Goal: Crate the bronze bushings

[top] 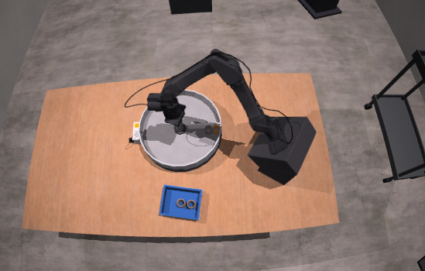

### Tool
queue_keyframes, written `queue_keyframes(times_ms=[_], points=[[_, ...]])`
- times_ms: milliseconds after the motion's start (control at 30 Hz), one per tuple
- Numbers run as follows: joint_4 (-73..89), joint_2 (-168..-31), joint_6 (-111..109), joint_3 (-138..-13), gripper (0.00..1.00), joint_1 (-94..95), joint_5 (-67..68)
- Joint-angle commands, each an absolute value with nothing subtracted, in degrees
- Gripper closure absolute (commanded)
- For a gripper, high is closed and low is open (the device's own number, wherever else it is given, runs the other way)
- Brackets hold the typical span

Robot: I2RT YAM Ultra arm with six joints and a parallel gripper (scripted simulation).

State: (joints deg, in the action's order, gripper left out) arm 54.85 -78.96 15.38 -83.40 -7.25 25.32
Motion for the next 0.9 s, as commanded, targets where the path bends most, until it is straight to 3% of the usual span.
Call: queue_keyframes(times_ms=[0,433,867], points=[[53.18,-74.91,15.76,-79.9,0.87,-6.31,25.79],[45.76,-46.6,15.91,-43.02,0.87,-6.49,25.81],[45.94,-41.66,15.83,-40.81,0.87,-6.19,25.95]])
